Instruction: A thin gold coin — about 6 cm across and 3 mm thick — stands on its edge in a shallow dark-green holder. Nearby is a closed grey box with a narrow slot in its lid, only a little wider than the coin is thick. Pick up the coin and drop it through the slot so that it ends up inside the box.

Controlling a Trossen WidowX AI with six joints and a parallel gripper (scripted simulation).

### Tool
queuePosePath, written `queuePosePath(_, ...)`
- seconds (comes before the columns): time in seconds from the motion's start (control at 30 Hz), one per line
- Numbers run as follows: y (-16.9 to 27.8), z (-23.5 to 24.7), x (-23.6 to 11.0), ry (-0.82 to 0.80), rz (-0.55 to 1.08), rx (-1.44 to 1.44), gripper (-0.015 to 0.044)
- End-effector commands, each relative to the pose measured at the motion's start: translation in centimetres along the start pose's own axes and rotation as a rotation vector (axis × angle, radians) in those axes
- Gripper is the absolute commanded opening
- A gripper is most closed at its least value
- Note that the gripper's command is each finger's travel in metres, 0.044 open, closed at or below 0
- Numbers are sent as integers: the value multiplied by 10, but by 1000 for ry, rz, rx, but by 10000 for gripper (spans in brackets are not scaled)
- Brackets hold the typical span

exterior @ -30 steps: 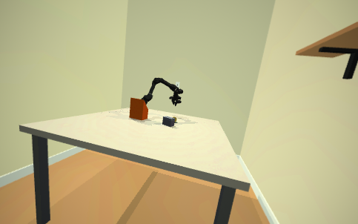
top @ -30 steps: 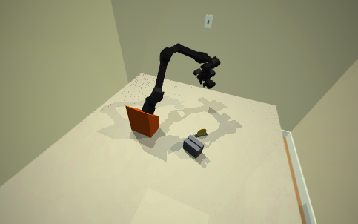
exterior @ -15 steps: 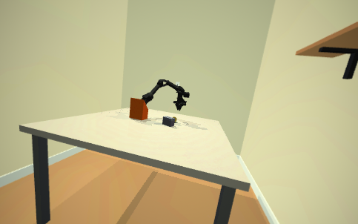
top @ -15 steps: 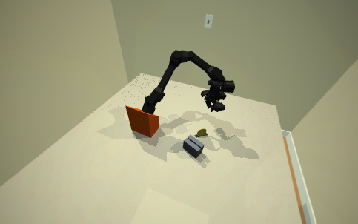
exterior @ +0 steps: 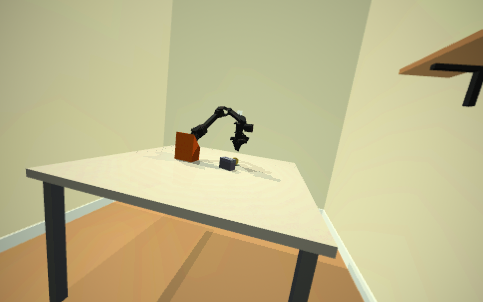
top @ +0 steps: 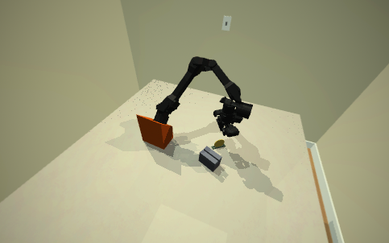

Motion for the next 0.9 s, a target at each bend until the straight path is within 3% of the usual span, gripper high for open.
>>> queuePosePath(0.0,5,-1,20,-13,13,13,161)
queuePosePath(0.87,4,-3,62,-13,16,9,161)
Point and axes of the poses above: the point midway between the two fingers, 35 mm back from their tips, its own x axis out along the fingers, its own z axis across the jaws, y = z × x, the point moved 10 cm from there along -x, back along the fingers, and after that the axes turned 7 degrees about x, right-handed, at the moved point
